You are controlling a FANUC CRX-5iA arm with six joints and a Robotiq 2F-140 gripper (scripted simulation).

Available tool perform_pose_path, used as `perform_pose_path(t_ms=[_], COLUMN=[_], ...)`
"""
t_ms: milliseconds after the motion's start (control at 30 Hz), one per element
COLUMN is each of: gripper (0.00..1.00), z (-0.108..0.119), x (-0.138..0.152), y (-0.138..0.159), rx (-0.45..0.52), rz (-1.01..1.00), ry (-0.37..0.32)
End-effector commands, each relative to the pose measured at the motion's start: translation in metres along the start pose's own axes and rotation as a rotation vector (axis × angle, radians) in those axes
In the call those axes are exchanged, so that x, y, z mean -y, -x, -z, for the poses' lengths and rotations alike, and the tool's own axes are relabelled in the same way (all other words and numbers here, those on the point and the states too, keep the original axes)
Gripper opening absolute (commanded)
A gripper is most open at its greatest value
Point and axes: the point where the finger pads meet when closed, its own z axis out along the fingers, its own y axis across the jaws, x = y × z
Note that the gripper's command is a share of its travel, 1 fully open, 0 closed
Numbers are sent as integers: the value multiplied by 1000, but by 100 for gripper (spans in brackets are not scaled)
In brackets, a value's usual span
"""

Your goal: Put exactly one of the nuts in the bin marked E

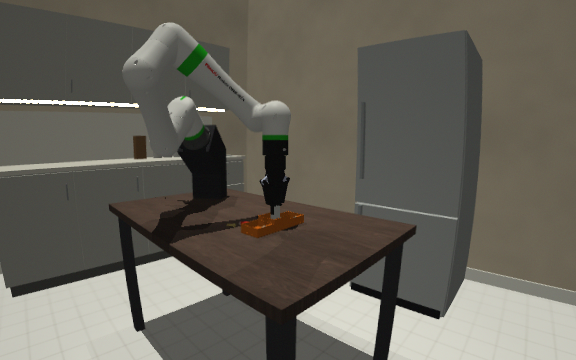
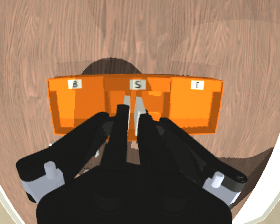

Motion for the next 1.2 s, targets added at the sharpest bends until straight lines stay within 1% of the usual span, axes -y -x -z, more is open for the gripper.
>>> perform_pose_path(t_ms=[0, 367, 1067, 1167], gripper=[5, 5, 5, 5], z=[0, 0, 26, 32], x=[0, 0, 0, 0], y=[0, 0, 0, 0], rx=[0, 0, 0, 0], rz=[0, 0, 0, 0], ry=[0, 0, 0, 0])
